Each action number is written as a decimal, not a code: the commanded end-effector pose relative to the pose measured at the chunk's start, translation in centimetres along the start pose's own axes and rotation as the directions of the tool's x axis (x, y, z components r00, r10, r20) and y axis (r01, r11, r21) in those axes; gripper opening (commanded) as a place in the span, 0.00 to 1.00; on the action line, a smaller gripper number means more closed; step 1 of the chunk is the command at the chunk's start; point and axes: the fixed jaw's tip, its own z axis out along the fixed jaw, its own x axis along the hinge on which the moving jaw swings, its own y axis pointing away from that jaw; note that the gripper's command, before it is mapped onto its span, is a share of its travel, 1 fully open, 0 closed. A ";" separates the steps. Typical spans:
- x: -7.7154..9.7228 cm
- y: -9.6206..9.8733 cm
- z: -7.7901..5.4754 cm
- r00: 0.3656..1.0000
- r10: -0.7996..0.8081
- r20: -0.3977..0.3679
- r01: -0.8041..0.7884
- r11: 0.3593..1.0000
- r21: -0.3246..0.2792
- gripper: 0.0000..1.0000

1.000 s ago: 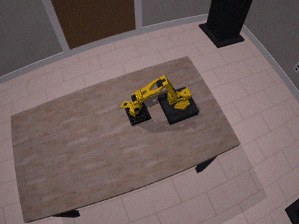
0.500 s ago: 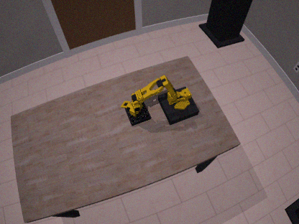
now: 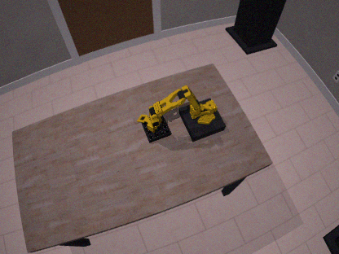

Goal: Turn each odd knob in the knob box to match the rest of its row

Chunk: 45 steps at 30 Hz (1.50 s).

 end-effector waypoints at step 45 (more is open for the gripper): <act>0.6 -0.3 0.2 0.864 -0.503 -0.012 0.503 0.864 0.001 0.01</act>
